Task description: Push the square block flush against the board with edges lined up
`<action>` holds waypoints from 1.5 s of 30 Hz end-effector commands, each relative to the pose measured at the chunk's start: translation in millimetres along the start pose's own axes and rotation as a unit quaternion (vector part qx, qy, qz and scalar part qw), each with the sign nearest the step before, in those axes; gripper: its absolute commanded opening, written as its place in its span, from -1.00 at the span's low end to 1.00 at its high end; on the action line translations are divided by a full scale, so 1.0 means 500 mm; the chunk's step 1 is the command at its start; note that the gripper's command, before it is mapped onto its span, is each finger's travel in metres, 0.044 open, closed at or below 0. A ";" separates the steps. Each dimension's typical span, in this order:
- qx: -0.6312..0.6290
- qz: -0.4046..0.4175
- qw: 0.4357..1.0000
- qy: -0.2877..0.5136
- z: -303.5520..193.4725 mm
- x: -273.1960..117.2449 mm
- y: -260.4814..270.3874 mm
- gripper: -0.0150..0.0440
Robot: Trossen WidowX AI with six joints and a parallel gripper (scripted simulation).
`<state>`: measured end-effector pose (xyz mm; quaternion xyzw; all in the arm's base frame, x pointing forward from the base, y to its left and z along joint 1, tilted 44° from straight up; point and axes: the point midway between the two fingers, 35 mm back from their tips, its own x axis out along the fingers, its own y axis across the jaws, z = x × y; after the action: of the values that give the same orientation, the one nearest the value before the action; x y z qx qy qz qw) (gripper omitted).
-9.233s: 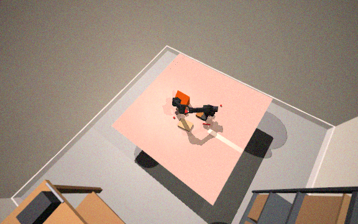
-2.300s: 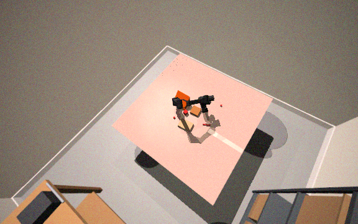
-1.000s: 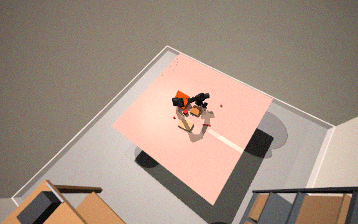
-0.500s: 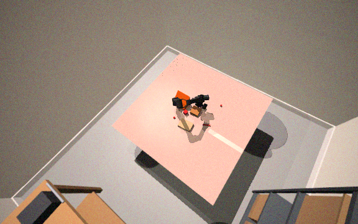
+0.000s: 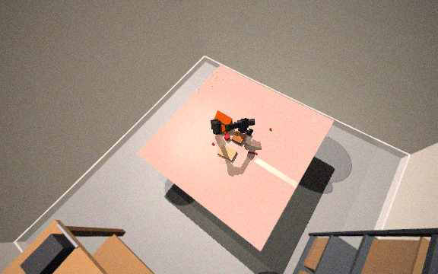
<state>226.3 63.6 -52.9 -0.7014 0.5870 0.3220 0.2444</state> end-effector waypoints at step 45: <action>-0.004 0.007 1.000 0.013 -0.137 0.009 0.014 -0.49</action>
<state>235.0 14.3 -6.9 -0.7052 0.5865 0.3166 0.2419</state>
